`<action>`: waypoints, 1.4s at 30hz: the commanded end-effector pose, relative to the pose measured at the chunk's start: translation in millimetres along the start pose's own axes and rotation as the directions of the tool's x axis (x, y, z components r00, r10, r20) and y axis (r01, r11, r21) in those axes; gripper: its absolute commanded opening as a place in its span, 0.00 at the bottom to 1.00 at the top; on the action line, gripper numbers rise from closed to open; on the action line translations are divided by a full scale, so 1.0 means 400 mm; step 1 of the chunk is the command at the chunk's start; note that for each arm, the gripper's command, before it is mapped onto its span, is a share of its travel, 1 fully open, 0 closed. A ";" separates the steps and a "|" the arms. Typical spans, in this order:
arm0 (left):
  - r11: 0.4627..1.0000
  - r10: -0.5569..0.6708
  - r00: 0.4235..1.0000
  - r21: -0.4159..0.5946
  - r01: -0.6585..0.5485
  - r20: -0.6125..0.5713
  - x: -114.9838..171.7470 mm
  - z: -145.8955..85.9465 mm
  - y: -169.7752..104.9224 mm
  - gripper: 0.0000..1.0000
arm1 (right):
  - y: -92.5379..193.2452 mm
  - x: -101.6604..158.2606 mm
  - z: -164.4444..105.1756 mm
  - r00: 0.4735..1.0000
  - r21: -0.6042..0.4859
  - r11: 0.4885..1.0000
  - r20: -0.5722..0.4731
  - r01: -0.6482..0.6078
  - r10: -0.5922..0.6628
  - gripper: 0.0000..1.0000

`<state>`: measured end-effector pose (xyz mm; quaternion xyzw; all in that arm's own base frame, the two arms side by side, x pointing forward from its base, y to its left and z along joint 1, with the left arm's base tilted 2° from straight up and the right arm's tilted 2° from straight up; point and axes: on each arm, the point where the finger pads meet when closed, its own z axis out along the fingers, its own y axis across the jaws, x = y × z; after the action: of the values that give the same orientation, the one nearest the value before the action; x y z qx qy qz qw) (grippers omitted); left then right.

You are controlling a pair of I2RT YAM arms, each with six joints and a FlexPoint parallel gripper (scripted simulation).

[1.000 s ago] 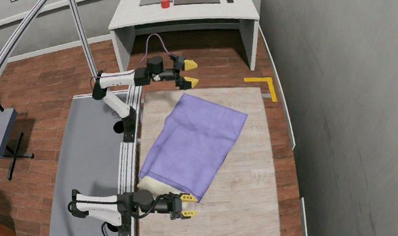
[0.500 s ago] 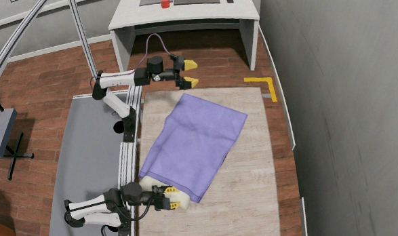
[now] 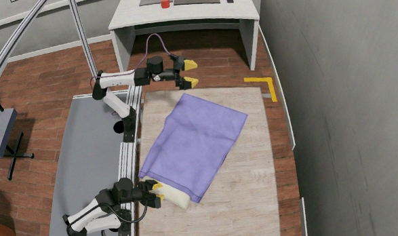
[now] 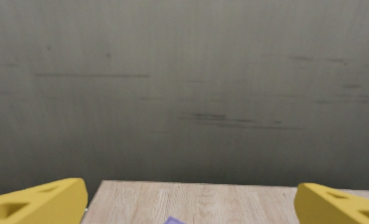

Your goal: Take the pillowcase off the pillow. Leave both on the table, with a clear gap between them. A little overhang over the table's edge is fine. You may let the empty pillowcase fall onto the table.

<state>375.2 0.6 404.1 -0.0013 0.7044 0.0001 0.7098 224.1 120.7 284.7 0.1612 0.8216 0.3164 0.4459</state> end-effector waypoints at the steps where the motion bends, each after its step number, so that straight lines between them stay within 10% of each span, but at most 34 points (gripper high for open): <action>1: 1.000 0.010 0.999 0.017 -0.011 0.051 -0.048 -0.011 -0.012 1.00 | -0.034 0.078 -0.015 0.991 0.054 0.993 -0.078 -0.104 0.108 0.45; 42: 1.000 0.010 0.999 0.017 -0.011 0.051 -0.048 -0.011 -0.012 1.00 | -0.155 0.498 -0.147 0.779 0.290 0.932 -0.524 -0.216 0.344 0.45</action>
<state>375.2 0.6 404.1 -0.0013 0.7044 0.0001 0.7098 75.2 167.4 162.6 0.1986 0.9060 0.3526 0.1242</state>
